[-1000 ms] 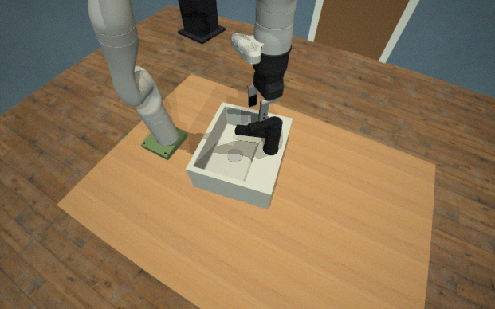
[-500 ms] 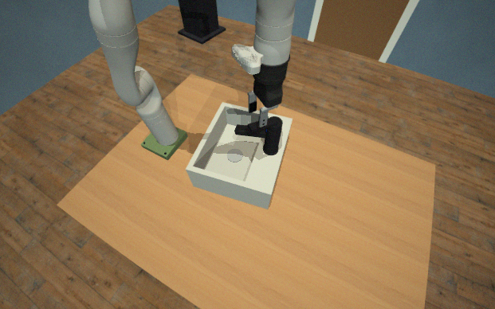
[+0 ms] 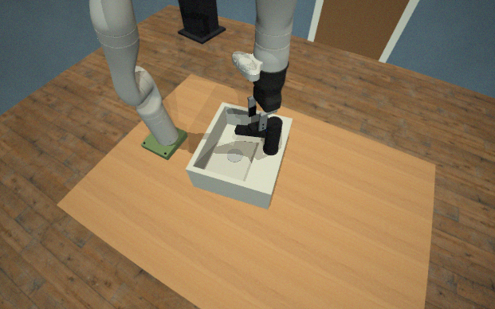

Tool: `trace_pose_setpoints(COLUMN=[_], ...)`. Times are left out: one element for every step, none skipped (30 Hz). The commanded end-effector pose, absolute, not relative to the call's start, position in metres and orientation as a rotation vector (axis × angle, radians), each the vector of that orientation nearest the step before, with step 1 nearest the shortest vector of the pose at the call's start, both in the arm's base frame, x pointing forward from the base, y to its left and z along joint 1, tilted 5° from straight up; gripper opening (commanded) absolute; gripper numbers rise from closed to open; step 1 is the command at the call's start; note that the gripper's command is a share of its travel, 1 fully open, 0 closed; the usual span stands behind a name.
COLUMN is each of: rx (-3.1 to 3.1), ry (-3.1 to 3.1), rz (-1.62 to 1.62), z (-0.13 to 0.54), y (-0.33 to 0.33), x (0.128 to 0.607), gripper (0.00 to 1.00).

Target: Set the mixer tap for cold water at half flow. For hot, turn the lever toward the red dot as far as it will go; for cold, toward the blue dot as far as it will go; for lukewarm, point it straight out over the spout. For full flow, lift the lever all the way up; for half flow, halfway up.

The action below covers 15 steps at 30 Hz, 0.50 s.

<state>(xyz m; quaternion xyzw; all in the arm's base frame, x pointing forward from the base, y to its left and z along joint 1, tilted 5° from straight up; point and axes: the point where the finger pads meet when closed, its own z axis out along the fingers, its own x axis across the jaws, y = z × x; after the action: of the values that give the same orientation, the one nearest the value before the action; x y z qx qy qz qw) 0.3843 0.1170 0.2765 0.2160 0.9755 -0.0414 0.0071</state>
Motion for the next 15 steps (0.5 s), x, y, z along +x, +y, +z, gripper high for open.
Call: trace_pose_setpoints(rx=[0.676,0.676,0.676,0.676,0.676,0.676,0.676,0.676,0.676,0.676,0.676,0.676,0.676,0.676,0.676], ry=[3.051,3.051,3.051,3.051,3.051,3.051,3.051,3.051,3.051,3.051,3.051,3.051,3.051,3.051,3.051], rz=[-0.130,-0.130,-0.130,-0.130,-0.130,-0.130,-0.130,-0.130,-0.130,-0.130,-0.130,-0.130,-0.130,-0.130,-0.130], z=[0.2752,0.2752,0.2752,0.2748,0.2744,0.2742,0.2740,0.2738,0.2738,0.2737,0.2737,0.2737,0.2737,0.2737,0.2737], y=[0.1167,0.1167,0.1167,0.1166,0.1166,0.1166,0.1166,0.1166,0.1166,0.1166,0.1166,0.1166,0.1166,0.1166,0.1166], x=[0.3839,0.3839,0.3839,0.3839,0.3839,0.3839,0.3839,0.3839,0.3839,0.3839,0.3839,0.3839,0.3839,0.3839,0.3839], gripper=[1.00,1.00,1.00,1.00,1.00,1.00,1.00,1.00,1.00,1.00,1.00,1.00,1.00,1.00,1.00])
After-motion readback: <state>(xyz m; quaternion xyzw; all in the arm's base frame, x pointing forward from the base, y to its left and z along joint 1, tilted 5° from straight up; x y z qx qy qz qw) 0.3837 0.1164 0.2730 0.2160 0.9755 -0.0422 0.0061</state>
